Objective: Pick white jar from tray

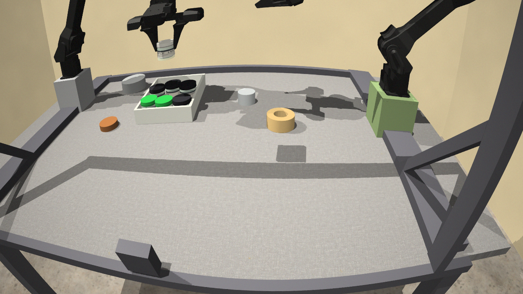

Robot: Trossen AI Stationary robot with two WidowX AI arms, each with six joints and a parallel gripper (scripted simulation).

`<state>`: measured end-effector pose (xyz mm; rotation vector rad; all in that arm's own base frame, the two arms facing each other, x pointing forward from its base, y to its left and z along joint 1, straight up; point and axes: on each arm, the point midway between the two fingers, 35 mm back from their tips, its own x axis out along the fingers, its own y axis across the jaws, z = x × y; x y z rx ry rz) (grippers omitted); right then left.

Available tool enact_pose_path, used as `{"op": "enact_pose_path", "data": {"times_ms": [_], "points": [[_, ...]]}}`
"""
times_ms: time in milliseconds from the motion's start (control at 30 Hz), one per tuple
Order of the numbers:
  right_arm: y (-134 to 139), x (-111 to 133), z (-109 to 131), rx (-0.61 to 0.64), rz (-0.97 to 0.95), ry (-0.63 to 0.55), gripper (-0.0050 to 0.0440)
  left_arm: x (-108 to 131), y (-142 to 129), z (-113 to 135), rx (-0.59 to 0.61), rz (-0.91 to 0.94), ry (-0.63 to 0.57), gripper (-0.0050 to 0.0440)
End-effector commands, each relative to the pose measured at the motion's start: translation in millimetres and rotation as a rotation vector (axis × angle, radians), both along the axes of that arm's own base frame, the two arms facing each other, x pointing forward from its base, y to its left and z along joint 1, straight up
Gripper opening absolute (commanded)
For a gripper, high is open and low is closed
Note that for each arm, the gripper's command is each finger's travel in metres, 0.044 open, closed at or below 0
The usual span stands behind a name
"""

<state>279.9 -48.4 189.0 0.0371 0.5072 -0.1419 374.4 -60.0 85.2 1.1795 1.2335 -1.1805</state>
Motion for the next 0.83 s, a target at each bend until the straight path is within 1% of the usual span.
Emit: {"op": "enact_pose_path", "data": {"times_ms": [0,800], "points": [[-1.4,0.4,8.0,-0.005,-0.003,-0.022,0.0440,6.8,0.3,15.8,-0.009,0.002,-0.043,-0.0050],[-1.4,0.4,8.0,-0.005,-0.003,-0.022,0.0440,4.7,0.3,13.2,-0.008,0.001,-0.035,-0.0050]]}}
